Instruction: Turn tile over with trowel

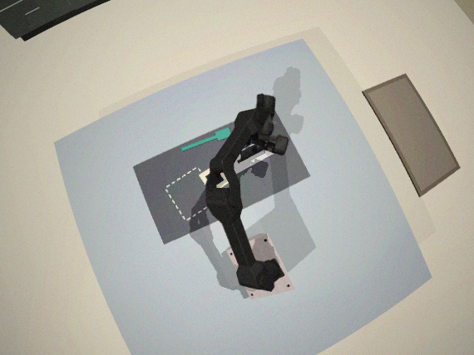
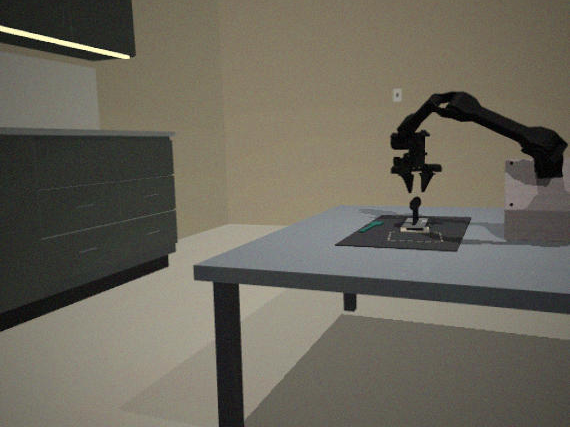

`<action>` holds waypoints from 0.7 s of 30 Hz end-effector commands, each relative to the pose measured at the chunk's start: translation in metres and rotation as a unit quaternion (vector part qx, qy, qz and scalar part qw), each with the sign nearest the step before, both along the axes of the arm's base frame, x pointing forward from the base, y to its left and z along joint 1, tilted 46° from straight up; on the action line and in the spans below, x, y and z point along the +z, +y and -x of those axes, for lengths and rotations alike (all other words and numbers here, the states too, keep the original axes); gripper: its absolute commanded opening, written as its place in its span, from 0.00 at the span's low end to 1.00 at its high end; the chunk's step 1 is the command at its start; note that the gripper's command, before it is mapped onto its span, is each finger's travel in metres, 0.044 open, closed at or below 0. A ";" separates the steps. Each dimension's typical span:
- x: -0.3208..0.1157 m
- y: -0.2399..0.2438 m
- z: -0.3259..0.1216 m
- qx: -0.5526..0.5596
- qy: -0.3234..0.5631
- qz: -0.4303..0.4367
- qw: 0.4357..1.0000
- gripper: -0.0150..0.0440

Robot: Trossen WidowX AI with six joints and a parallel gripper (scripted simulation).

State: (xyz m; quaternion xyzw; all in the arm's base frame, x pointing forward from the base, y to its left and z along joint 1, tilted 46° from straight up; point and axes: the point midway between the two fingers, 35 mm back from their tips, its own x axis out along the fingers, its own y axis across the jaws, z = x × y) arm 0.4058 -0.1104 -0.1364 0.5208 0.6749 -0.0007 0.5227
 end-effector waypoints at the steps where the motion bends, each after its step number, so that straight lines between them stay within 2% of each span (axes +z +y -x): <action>1: 0.000 0.001 0.000 0.055 -0.050 0.008 0.997 0.71; 11: 0.000 0.001 -0.001 0.176 -0.169 0.023 0.969 0.71; 21: 0.000 0.002 -0.001 0.291 -0.284 0.037 0.913 0.71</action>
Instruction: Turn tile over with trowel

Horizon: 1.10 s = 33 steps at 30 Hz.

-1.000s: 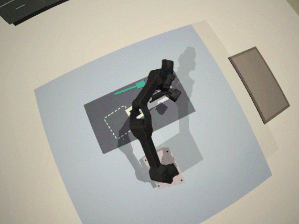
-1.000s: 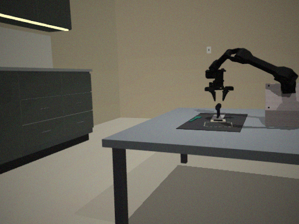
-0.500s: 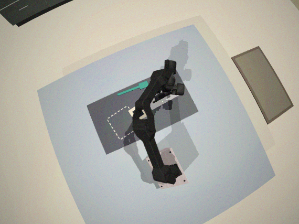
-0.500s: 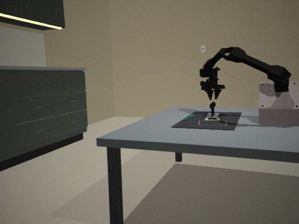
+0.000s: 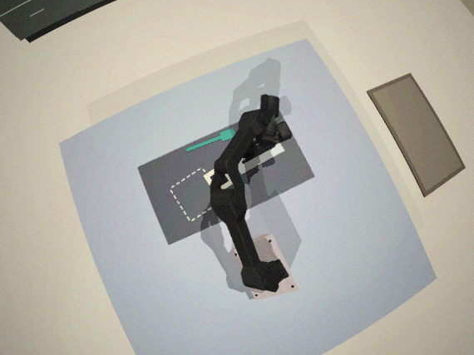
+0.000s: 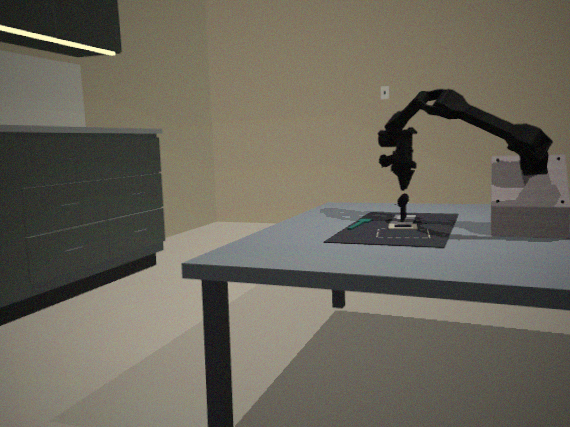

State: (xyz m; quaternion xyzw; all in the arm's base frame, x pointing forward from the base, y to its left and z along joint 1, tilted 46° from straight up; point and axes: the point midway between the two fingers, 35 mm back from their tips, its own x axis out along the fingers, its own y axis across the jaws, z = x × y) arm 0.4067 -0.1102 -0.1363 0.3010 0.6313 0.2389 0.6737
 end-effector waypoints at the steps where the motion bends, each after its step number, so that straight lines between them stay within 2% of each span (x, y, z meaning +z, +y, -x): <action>1: 0.000 0.001 0.000 0.055 -0.050 0.008 0.997 0.71; 17: 0.000 0.002 -0.001 0.246 -0.239 0.031 0.939 0.71; 33: 0.000 0.002 -0.002 0.418 -0.410 0.052 0.809 0.71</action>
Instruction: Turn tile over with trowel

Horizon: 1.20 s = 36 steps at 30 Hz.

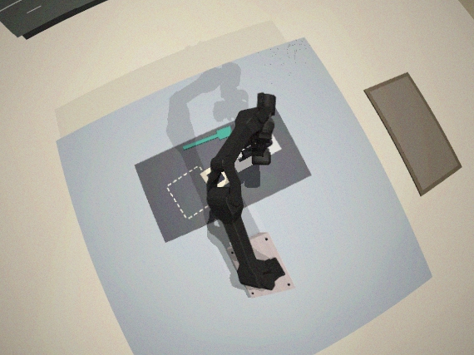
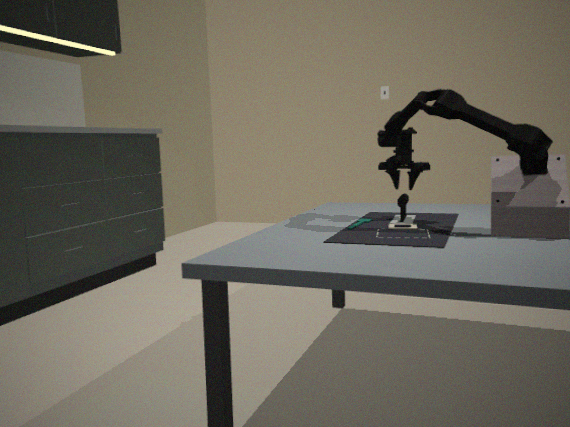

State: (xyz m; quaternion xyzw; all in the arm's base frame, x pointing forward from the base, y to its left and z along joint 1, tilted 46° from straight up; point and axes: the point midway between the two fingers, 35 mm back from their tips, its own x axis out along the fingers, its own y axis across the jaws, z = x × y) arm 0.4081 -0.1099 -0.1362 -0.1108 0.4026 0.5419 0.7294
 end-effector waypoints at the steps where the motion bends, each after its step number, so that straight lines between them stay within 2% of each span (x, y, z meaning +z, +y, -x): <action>1: 0.000 0.001 0.000 0.055 -0.050 0.008 0.997 0.71; 12: 0.000 0.002 -0.001 0.180 -0.173 0.023 0.968 0.71; 36: -0.019 0.020 -0.004 0.182 -0.175 0.022 0.967 0.71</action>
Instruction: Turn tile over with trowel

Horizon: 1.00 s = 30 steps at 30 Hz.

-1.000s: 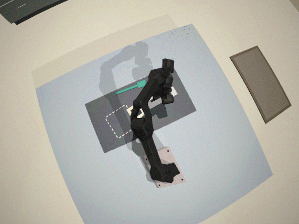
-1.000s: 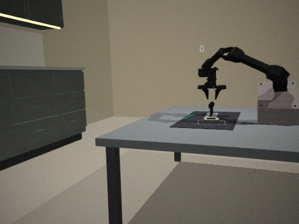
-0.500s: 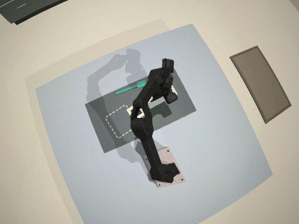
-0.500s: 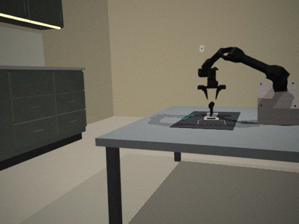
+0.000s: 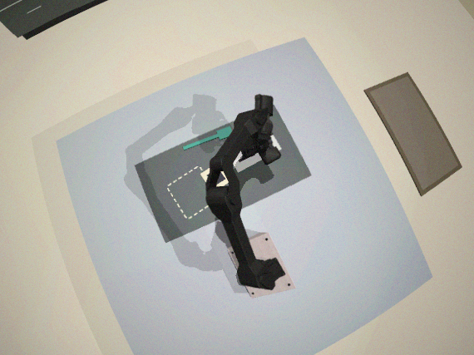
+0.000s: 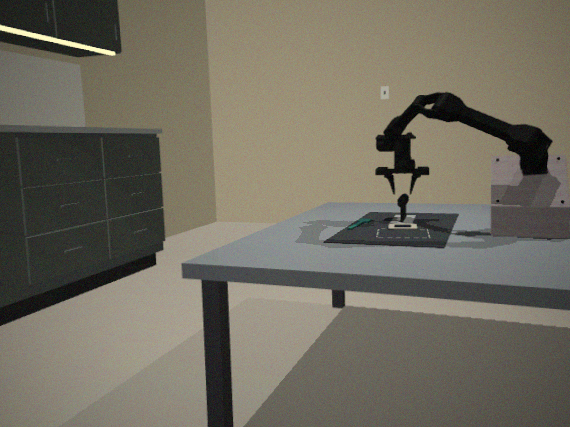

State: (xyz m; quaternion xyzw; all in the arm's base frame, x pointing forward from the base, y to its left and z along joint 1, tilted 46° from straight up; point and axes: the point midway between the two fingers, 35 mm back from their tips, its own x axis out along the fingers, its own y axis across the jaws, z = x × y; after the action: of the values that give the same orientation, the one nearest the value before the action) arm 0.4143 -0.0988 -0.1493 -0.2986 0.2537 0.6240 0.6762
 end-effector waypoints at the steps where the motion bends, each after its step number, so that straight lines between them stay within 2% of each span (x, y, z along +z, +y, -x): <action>1: -0.008 0.010 0.002 0.002 0.006 -0.006 1.000 0.71; 15: -0.019 0.022 0.001 0.002 0.006 -0.006 1.000 0.71; 19: -0.019 0.022 0.001 0.002 0.006 -0.006 1.000 0.53; 24: -0.019 0.022 0.001 0.002 0.006 -0.006 1.000 0.48; 30: -0.019 0.022 0.001 0.002 0.006 -0.006 1.000 0.47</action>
State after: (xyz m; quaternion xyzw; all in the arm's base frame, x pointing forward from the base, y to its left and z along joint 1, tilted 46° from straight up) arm 0.4132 -0.0798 -0.1680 -0.2931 0.2550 0.6273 0.6750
